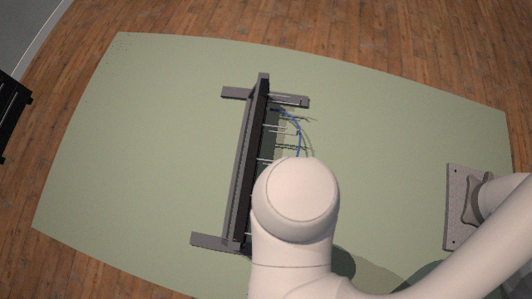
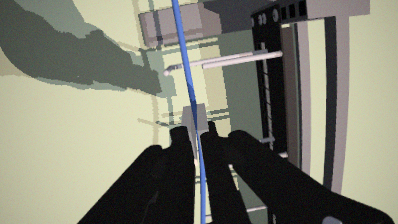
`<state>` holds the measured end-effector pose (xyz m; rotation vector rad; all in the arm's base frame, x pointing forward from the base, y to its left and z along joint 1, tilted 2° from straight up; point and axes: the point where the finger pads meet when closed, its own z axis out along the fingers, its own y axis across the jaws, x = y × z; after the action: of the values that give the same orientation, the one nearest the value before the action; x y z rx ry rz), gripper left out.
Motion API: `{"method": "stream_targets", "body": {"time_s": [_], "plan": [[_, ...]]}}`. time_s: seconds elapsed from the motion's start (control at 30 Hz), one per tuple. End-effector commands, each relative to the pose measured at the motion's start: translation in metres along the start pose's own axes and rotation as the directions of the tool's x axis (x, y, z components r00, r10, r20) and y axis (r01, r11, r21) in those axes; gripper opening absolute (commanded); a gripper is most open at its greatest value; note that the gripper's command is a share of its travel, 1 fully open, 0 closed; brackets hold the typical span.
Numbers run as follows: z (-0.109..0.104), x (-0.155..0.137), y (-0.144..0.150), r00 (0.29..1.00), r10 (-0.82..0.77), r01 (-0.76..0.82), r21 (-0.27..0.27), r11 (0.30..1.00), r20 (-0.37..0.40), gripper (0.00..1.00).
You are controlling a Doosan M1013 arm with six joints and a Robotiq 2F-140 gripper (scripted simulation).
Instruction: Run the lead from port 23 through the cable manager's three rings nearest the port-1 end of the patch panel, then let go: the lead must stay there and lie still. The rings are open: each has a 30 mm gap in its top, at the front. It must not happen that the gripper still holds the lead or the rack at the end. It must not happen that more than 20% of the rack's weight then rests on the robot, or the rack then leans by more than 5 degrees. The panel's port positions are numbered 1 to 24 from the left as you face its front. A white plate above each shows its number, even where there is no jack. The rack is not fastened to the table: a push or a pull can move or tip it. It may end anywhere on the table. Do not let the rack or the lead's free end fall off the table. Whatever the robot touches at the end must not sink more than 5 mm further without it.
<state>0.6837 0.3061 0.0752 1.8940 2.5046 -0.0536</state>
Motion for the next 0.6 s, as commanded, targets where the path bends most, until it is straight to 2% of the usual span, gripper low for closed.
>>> {"method": "stream_targets", "body": {"time_s": [0.0,0.57], "plan": [[0.0030,0.0001,0.0000,1.000,0.000,0.000,0.000,1.000,0.000,0.00],[0.0113,0.0001,0.0000,1.000,0.000,0.000,0.000,1.000,0.000,0.00]]}}
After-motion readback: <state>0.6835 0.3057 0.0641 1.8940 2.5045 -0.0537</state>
